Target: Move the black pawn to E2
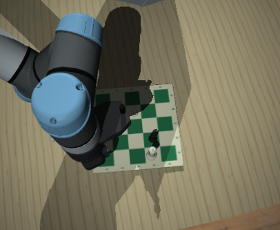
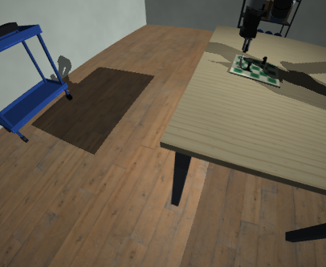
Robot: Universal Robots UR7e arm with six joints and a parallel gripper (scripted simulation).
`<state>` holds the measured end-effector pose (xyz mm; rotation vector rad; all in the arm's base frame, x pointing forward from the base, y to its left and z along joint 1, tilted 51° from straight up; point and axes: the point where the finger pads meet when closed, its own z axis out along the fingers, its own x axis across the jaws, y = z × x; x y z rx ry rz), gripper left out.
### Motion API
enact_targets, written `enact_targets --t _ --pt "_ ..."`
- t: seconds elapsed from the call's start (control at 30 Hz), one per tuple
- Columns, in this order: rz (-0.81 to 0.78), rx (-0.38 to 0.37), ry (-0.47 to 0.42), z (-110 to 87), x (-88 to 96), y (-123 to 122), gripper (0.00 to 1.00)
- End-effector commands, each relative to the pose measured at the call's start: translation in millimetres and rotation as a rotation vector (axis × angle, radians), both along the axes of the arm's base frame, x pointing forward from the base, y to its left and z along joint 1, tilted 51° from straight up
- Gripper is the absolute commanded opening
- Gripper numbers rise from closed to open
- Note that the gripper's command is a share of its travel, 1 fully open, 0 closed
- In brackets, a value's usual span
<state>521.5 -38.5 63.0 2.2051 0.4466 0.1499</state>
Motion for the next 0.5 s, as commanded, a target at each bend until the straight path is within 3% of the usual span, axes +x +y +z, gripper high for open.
enact_targets --t 0.0,0.23,0.47 --pt "0.0 0.0 -0.003 23.3 -7.8 26 0.0" --pt "0.0 0.0 -0.003 39.6 -14.5 45 0.0" --pt "0.0 0.0 -0.003 43.1 -16.0 50 0.0"
